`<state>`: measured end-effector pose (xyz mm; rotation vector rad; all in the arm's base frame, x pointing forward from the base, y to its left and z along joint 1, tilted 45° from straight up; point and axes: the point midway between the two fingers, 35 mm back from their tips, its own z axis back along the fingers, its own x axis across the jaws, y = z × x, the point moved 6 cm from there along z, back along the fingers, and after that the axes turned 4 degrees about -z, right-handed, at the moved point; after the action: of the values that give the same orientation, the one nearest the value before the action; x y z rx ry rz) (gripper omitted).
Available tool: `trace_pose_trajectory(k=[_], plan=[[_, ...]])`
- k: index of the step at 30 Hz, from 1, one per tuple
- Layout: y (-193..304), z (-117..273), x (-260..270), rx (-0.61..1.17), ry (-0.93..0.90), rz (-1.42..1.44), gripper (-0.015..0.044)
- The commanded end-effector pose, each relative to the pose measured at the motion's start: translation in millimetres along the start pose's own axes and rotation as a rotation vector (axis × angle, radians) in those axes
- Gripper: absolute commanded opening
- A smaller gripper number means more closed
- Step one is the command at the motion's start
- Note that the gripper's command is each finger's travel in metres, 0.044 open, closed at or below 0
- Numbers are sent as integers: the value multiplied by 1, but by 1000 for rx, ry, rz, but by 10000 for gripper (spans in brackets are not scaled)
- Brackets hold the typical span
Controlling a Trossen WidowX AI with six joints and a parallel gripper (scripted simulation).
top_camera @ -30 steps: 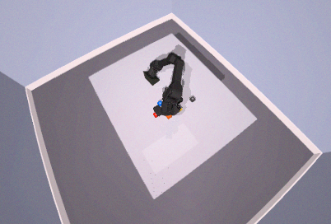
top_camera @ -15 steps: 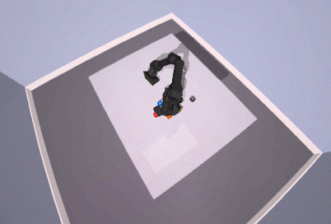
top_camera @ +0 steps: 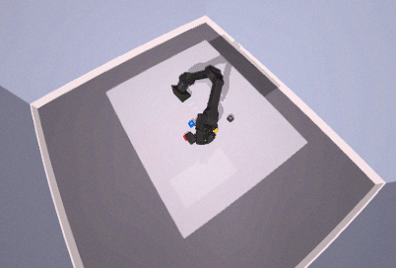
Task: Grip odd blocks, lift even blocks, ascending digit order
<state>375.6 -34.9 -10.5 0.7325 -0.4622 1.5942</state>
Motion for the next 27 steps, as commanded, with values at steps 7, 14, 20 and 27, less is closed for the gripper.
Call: trace_pose_trajectory(k=[7, 14, 20, 27], plan=[[-1, -12, -1, -21, -2, -4, 400], [-1, -23, -1, -21, -3, -4, 400], [-1, -33, -1, -21, -3, -4, 400], [-1, -37, -1, -21, -4, -4, 321]])
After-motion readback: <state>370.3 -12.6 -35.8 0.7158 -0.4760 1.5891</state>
